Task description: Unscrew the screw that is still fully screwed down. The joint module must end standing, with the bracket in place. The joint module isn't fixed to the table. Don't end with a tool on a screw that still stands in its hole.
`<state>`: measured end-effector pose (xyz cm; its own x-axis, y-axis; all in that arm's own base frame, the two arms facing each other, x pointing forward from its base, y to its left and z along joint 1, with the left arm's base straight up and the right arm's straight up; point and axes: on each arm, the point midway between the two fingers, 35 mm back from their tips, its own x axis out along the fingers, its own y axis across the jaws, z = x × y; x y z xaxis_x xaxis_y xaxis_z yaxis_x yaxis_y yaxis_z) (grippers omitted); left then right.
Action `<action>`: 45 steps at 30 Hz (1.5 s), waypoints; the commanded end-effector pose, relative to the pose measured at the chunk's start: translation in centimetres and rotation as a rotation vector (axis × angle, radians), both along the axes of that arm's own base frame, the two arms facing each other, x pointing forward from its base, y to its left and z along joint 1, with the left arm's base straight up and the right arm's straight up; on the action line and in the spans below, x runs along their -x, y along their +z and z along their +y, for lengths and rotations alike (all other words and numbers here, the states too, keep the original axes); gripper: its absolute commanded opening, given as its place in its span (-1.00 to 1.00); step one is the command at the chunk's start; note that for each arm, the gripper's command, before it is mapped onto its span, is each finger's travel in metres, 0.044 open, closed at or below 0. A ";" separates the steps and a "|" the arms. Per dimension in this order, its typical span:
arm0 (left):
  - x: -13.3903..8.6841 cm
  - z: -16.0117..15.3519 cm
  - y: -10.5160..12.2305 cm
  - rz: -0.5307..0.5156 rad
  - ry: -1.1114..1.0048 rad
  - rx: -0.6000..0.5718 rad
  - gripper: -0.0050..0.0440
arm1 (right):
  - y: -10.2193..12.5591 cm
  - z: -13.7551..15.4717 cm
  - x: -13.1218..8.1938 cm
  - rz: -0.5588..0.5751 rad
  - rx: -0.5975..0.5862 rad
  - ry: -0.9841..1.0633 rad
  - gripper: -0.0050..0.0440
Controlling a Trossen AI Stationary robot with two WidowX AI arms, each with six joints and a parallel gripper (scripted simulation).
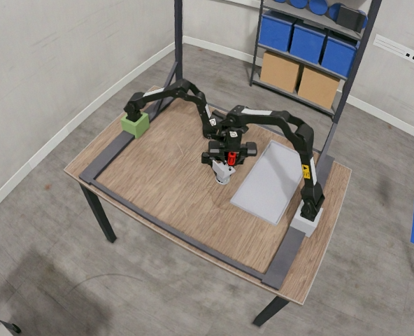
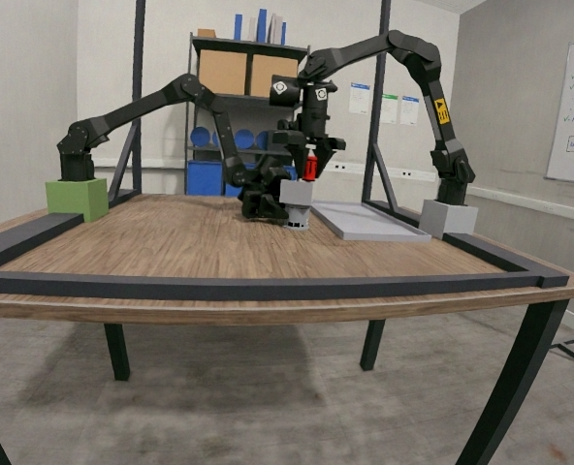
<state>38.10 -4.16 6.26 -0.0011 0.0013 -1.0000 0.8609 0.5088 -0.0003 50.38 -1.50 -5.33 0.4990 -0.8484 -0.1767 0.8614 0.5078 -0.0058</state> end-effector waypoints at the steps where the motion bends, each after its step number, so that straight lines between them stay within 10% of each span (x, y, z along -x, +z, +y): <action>1: -0.3 -0.1 0.7 -0.025 -0.194 0.002 0.22 | 1.4 -0.1 -0.7 -0.035 -0.007 -0.006 0.20; 45: -0.3 -0.1 0.7 -0.014 -1.916 -0.014 0.22 | 1.4 -0.1 -0.7 -0.035 -0.007 -0.006 0.20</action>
